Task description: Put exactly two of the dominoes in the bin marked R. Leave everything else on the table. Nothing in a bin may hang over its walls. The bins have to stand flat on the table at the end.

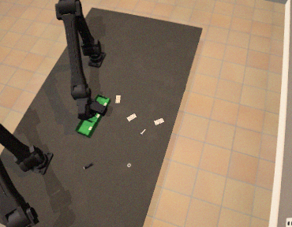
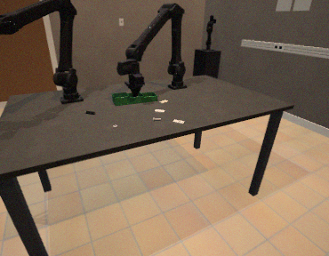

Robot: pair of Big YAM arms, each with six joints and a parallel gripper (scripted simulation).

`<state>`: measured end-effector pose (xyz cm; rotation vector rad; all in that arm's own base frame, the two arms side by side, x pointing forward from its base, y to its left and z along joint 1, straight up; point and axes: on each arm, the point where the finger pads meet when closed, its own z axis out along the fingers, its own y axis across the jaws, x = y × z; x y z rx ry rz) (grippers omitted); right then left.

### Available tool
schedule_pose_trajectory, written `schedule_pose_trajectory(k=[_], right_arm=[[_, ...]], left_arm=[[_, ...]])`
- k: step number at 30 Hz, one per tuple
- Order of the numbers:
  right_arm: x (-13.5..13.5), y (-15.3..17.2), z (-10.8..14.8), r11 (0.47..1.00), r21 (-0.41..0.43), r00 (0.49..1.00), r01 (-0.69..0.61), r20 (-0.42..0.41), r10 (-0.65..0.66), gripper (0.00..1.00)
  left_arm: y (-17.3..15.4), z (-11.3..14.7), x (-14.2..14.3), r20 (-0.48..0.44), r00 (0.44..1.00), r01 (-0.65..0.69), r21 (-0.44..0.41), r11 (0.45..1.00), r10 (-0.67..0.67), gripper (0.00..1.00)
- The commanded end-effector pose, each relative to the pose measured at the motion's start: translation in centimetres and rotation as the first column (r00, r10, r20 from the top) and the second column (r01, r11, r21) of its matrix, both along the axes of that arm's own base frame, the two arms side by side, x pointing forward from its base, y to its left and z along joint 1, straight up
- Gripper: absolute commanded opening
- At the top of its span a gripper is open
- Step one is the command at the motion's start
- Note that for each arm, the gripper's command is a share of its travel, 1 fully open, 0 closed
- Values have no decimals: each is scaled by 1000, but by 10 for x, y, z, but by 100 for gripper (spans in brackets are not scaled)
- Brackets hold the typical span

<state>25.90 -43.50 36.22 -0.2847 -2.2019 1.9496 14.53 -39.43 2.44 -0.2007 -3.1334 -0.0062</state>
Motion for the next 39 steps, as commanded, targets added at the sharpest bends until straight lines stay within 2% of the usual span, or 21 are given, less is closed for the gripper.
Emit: schedule_pose_trajectory(k=[1,2,3,4,28,35,39], right_arm=[[-4,-2,5,1000,-8,1000,9,9,-9,100],[-4,-2,5,1000,-8,1000,9,9,-9,100],[-4,-2,5,1000,-8,1000,9,9,-9,100],[-4,-2,5,1000,-8,1000,9,9,-9,100],[-4,-2,5,1000,-8,1000,9,9,-9,100],[-4,-2,5,1000,-8,1000,9,9,-9,100],[-4,-2,5,1000,-8,1000,9,9,-9,100]], left_arm=[[-13,11,6,13,1000,1,-33,999,0,9],[-13,11,6,13,1000,1,-33,999,0,9],[-20,27,14,25,1000,1,-65,998,0,9],[-21,30,14,24,1000,1,-63,998,1,9],[-21,58,11,25,1000,5,-65,998,-4,9],[-20,87,11,26,1000,5,-67,998,-4,9],[-20,91,10,26,1000,5,-67,998,-4,9]])
